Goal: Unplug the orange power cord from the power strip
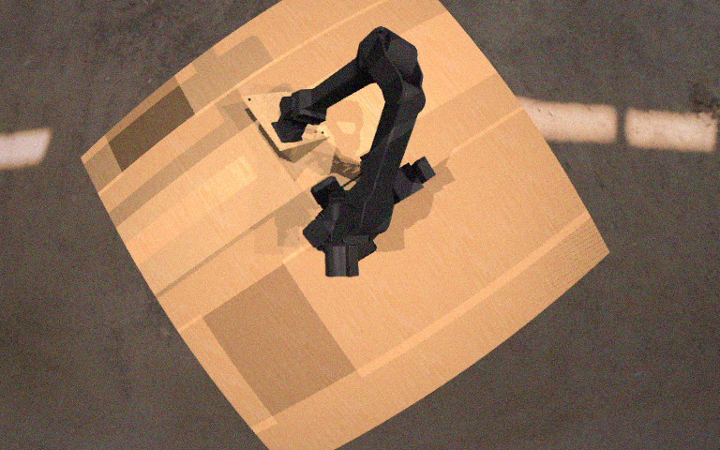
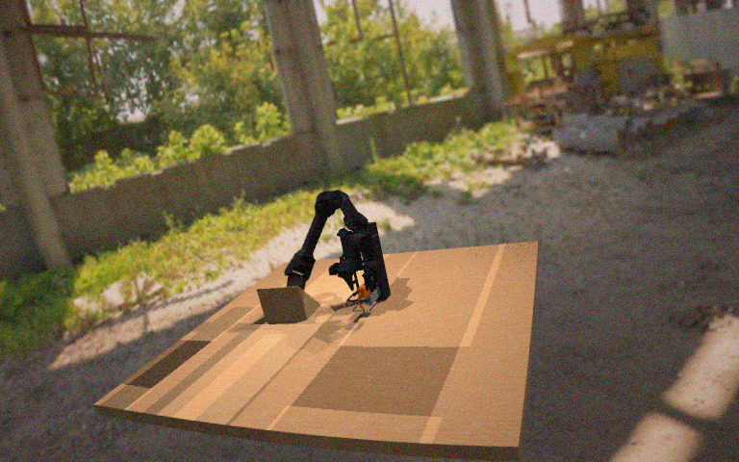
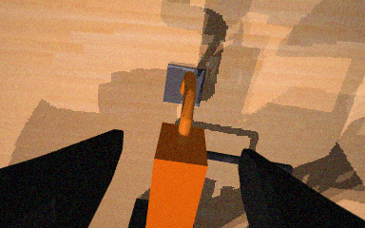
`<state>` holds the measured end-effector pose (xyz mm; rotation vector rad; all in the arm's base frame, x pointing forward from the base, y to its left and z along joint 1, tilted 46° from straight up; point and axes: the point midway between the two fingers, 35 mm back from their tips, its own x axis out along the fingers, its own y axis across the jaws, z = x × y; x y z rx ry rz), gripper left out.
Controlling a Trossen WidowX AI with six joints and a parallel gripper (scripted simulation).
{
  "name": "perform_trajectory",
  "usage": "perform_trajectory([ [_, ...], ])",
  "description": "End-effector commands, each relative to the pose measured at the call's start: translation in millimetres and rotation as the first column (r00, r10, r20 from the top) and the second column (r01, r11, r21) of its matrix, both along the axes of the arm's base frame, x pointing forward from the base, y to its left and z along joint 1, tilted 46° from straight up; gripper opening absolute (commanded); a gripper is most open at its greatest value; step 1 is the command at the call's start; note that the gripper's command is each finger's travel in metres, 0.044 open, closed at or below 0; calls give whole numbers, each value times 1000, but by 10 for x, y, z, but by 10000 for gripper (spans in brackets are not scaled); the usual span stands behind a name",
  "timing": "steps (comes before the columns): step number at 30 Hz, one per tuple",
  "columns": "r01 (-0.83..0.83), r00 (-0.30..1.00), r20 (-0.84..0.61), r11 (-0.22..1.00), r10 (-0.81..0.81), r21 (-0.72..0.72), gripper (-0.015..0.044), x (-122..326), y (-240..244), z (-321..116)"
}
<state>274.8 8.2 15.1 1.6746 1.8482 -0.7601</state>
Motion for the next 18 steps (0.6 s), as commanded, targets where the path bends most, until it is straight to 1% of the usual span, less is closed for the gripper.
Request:
perform_trajectory([
  [1, 6, 1000, 0, 1000, -6, 2, 394, 9, -16, -9],
  [3, 6, 1000, 0, 1000, -6, -1, 440, 22, -120, -74],
  [8, 6, 1000, 1, 1000, -6, -2, 440, 23, -496, -322],
  [18, 6, 1000, 1, 1000, -6, -2, 440, 21, -512, -332],
])
